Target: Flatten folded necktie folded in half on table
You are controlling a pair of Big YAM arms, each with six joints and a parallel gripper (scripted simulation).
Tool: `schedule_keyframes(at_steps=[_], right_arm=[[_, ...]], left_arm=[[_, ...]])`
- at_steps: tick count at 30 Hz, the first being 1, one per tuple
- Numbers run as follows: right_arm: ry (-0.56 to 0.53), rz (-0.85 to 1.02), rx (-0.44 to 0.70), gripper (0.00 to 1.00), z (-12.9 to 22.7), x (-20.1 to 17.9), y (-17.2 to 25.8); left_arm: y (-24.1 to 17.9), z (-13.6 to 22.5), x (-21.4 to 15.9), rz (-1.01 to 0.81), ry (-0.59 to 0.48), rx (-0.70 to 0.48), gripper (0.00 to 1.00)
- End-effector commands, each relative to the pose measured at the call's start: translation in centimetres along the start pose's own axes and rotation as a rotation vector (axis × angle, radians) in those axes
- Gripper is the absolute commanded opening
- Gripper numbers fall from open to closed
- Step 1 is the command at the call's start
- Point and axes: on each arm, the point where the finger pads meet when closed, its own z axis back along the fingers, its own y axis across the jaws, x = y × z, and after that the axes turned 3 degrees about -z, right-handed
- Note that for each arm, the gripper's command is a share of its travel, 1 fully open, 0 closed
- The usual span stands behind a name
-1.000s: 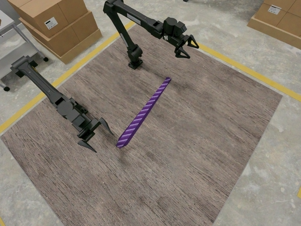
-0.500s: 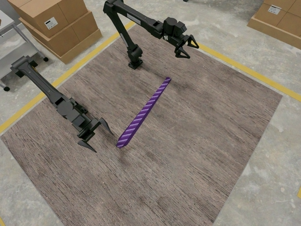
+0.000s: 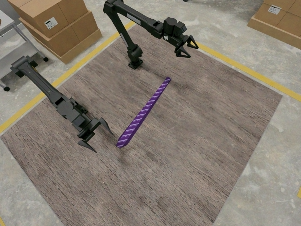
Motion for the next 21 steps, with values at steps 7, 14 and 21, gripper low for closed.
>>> schedule_keyframes(at_steps=[7, 14, 21], right_arm=[[-0.062, -0.011, 0.014, 1.00, 0.1, 3.2, 0.8], [-0.062, -0.011, 0.014, 1.00, 0.1, 3.2, 0.8], [-0.062, -0.011, 0.014, 1.00, 0.1, 3.2, 0.8]], left_arm=[[-0.1, 0.9, 2.0, -0.001, -0.029, -0.001, 0.83], [0.0, 1.9, -1.5, 0.003, 0.038, 0.004, 0.76], [0.2, 3.2, -5.8, 0.008, 0.120, 0.009, 0.68]])
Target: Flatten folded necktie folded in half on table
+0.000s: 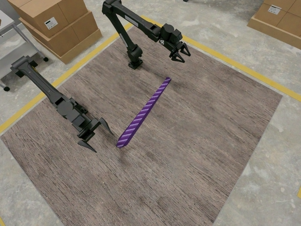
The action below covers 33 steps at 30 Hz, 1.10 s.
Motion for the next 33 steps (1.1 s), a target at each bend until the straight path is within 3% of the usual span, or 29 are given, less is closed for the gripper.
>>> schedule_keyframes(at_steps=[1, 3, 33], right_arm=[[-0.062, -0.011, 0.014, 1.00, 0.1, 3.2, 0.8], [-0.062, -0.011, 0.014, 1.00, 0.1, 3.2, 0.8], [-0.062, -0.011, 0.014, 1.00, 0.1, 3.2, 0.8]], left_arm=[[0.5, 1.2, 0.4, 0.010, -0.008, 0.015, 0.67], [0.5, 1.2, 0.4, 0.010, -0.008, 0.015, 0.67], [1.4, 4.2, -20.1, 0.036, 0.377, 0.038, 0.37]])
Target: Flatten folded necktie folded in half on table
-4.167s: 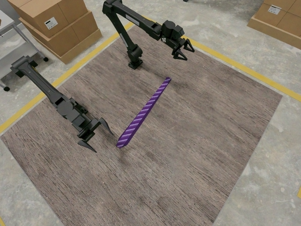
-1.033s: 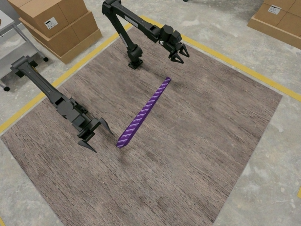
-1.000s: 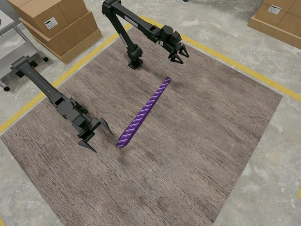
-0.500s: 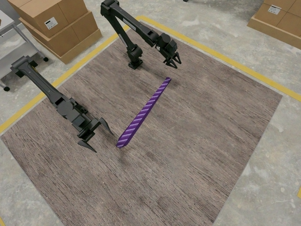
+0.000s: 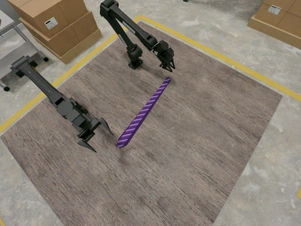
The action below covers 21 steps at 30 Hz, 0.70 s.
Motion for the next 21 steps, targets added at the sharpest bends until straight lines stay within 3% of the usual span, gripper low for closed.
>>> schedule_keyframes(at_steps=[1, 21], right_arm=[[-0.062, -0.011, 0.014, 1.00, 0.1, 3.2, 0.8], [-0.062, -0.011, 0.014, 1.00, 0.1, 3.2, 0.8]], left_arm=[[0.6, 0.0, -0.2, 0.020, 0.005, 0.012, 0.36], [1.1, -2.1, -8.9, 0.030, 0.170, 0.021, 0.19]])
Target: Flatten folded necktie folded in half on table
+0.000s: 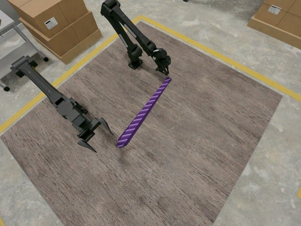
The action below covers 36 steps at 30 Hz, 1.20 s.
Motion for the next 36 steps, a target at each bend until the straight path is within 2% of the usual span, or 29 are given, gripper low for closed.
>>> schedule_keyframes(at_steps=[1, 14, 36], right_arm=[[-0.062, -0.011, 0.014, 1.00, 0.1, 3.2, 0.8], [-0.062, -0.011, 0.014, 1.00, 0.1, 3.2, 0.8], [-0.062, -0.011, 0.014, 1.00, 0.1, 3.2, 0.8]], left_arm=[[0.4, -0.1, 1.6, 0.007, -0.036, 0.004, 0.18], [0.6, -1.2, -0.8, 0.010, 0.012, 0.007, 0.04], [0.6, -1.2, -0.6, 0.010, 0.012, 0.007, 0.04]])
